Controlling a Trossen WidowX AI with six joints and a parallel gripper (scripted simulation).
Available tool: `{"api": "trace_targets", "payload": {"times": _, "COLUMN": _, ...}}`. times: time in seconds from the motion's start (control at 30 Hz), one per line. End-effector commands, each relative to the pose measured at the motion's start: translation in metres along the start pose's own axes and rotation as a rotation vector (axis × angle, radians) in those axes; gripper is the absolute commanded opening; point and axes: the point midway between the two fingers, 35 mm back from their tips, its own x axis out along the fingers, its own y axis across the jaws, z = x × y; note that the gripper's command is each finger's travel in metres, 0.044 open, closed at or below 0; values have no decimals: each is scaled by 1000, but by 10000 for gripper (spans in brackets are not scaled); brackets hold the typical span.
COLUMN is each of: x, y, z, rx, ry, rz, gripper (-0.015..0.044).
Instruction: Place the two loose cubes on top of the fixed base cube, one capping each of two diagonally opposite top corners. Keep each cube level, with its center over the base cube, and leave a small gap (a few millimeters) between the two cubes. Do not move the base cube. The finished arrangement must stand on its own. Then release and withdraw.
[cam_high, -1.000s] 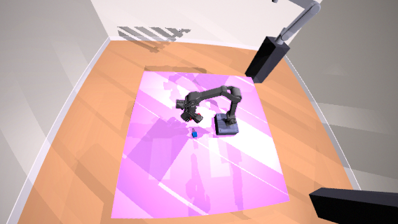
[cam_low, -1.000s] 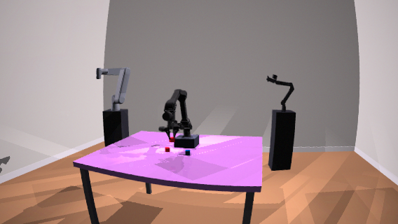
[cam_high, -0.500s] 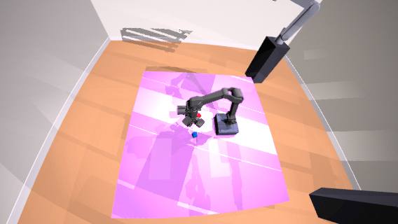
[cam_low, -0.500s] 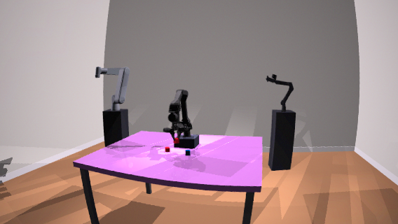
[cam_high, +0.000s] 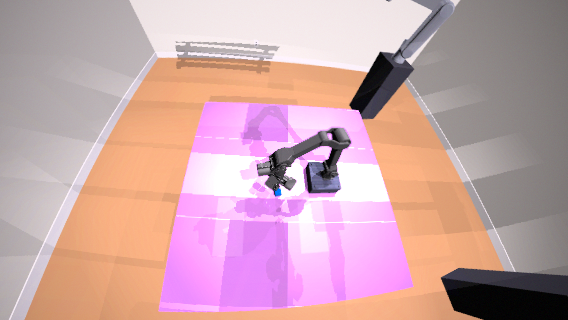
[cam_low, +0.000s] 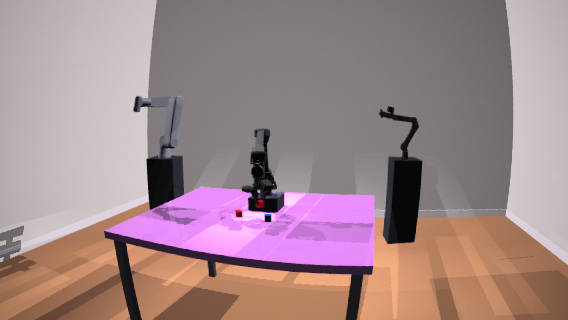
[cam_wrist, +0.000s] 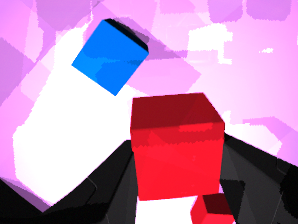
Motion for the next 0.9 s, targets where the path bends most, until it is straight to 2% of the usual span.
{"api": "trace_targets", "payload": {"times": 0.0, "x": 3, "y": 10, "z": 3, "rx": -14, "ry": -4, "rz": -3, "gripper": 105}}
{"api": "trace_targets", "payload": {"times": 0.27, "x": 12, "y": 31, "z": 8, "rx": -50, "ry": -4, "rz": -2, "gripper": 105}}
{"api": "trace_targets", "payload": {"times": 0.67, "x": 12, "y": 31, "z": 9, "rx": -51, "ry": -4, "rz": -2, "gripper": 105}}
{"api": "trace_targets", "payload": {"times": 0.87, "x": 27, "y": 31, "z": 9, "rx": -50, "ry": -4, "rz": -2, "gripper": 105}}
